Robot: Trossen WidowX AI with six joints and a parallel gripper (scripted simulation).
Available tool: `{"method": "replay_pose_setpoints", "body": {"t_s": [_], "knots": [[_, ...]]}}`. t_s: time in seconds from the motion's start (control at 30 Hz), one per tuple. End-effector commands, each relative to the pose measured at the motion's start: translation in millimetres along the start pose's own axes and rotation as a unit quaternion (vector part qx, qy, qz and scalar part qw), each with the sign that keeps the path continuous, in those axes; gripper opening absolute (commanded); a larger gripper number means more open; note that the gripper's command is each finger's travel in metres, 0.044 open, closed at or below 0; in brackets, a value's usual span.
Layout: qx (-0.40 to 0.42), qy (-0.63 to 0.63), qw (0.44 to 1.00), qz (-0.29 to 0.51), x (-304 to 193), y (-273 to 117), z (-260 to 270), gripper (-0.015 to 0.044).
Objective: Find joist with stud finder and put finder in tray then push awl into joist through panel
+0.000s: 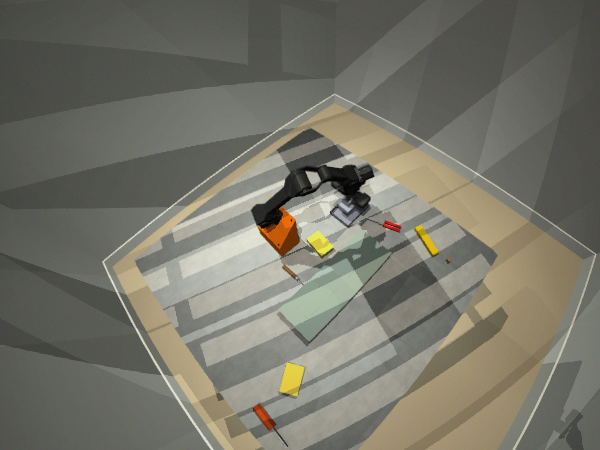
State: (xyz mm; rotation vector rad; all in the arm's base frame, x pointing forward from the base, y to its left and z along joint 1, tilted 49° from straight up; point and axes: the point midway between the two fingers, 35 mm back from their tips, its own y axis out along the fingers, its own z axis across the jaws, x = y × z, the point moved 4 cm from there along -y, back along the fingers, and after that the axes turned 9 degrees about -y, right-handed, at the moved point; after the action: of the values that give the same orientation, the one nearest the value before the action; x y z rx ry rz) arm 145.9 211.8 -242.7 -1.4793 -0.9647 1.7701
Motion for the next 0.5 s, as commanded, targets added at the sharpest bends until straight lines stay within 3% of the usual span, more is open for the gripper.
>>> {"method": "replay_pose_setpoints", "body": {"t_s": [0.0,0.47], "knots": [[-0.006,-0.001,1.000,-0.005,-1,7,-2,0.0000],[-0.006,-0.001,1.000,-0.004,-11,41,-1,0.0000]]}}
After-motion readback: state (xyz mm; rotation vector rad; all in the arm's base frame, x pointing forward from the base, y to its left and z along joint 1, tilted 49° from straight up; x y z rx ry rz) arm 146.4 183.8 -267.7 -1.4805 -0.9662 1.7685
